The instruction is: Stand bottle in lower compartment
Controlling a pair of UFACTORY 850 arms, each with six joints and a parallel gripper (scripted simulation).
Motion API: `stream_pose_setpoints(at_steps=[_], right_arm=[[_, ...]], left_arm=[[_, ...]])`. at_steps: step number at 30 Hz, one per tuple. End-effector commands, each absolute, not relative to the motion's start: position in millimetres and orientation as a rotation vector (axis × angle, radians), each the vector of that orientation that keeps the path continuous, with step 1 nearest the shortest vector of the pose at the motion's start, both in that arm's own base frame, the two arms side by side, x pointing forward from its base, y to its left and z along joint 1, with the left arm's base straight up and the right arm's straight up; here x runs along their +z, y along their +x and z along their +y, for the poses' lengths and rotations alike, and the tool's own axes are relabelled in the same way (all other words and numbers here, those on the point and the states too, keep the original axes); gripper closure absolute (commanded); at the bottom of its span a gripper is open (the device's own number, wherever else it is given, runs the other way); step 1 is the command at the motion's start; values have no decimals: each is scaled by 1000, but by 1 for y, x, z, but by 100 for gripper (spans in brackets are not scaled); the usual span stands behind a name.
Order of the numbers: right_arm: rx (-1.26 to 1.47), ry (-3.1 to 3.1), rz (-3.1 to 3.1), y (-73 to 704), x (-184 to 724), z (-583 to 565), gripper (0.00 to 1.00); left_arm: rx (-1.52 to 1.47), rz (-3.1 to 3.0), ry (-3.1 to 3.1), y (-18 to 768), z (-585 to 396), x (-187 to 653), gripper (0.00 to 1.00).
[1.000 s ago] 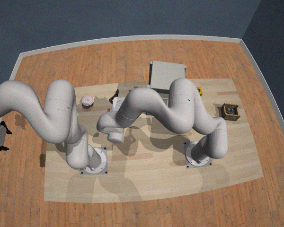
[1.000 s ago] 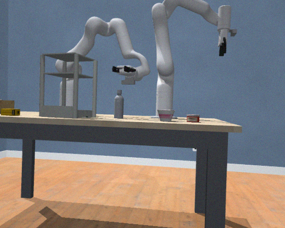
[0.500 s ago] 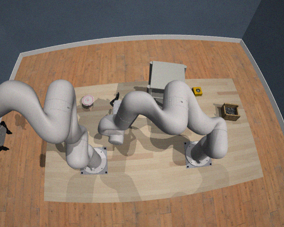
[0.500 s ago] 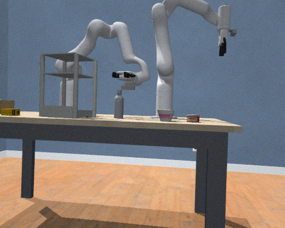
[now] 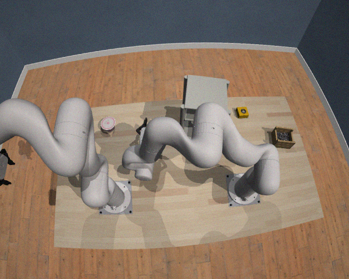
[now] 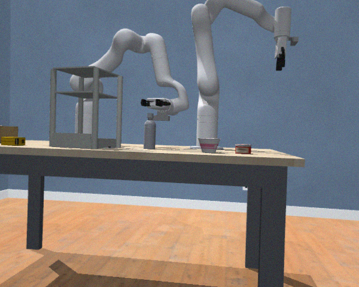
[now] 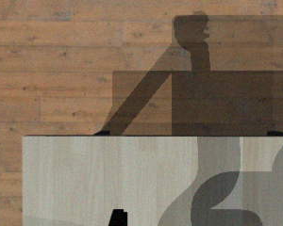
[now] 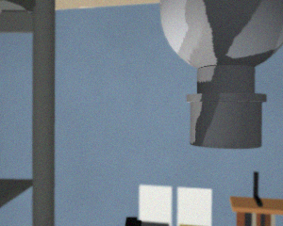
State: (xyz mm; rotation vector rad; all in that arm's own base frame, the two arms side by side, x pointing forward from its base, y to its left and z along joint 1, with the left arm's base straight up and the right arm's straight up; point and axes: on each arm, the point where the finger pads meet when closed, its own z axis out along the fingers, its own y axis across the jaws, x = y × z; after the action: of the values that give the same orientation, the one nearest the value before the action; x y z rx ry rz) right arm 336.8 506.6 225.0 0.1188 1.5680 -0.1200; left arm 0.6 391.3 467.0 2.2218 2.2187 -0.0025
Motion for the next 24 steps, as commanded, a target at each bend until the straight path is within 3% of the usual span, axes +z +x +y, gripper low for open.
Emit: stream_pose_setpoints(at_steps=[1, 24], right_arm=[[-118, 121, 1567, 337, 213, 508, 21], [-118, 121, 1567, 337, 154, 508, 21]], left_arm=[[0, 2220, 2223, 1, 392, 468, 0], [0, 2220, 2223, 1, 392, 468, 0]])
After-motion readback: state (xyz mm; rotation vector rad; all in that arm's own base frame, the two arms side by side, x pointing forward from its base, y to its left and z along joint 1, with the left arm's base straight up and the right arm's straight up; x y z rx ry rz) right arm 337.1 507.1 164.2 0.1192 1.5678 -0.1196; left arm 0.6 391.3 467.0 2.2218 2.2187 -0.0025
